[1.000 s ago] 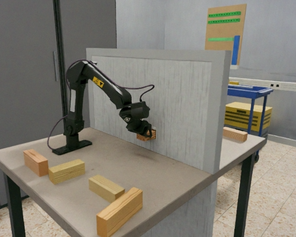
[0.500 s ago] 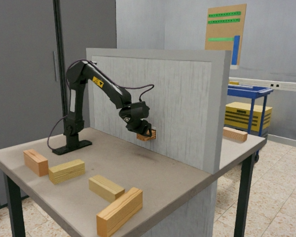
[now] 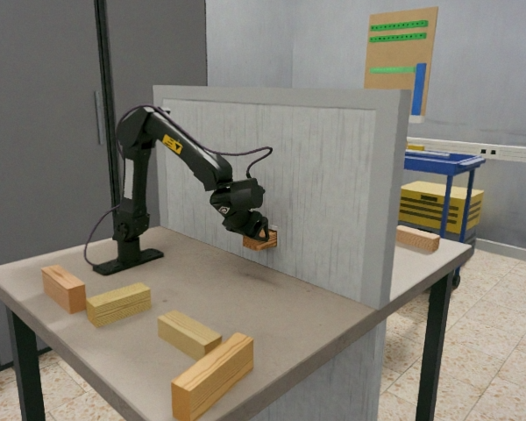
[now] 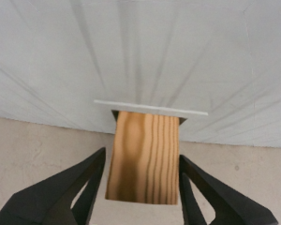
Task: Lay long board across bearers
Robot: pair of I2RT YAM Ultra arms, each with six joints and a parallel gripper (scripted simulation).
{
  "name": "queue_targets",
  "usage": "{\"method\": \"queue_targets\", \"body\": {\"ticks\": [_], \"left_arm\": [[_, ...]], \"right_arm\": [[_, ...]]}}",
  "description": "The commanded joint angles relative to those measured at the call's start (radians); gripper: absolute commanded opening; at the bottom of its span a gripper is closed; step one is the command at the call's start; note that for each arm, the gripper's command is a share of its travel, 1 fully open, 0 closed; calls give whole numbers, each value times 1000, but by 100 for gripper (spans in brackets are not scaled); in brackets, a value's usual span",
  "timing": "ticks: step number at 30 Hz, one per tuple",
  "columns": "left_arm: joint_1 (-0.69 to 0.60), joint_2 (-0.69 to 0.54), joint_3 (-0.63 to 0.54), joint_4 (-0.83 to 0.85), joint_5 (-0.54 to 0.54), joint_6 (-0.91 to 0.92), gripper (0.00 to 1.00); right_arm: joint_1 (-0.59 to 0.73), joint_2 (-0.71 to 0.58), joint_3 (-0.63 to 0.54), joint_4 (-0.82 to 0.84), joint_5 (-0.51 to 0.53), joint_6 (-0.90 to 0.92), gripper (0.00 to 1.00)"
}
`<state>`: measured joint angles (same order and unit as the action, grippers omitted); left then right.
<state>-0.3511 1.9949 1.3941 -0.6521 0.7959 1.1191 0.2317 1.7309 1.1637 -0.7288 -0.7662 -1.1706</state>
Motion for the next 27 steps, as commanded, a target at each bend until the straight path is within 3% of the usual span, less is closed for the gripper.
{"method": "queue_targets", "body": {"ticks": [1, 27], "left_arm": [[-3, -42, 41, 7, 21, -12, 0], [-3, -42, 41, 7, 21, -12, 0]], "right_arm": [[8, -32, 38, 13, -24, 11, 72], [-50, -26, 39, -49, -31, -49, 72]]}}
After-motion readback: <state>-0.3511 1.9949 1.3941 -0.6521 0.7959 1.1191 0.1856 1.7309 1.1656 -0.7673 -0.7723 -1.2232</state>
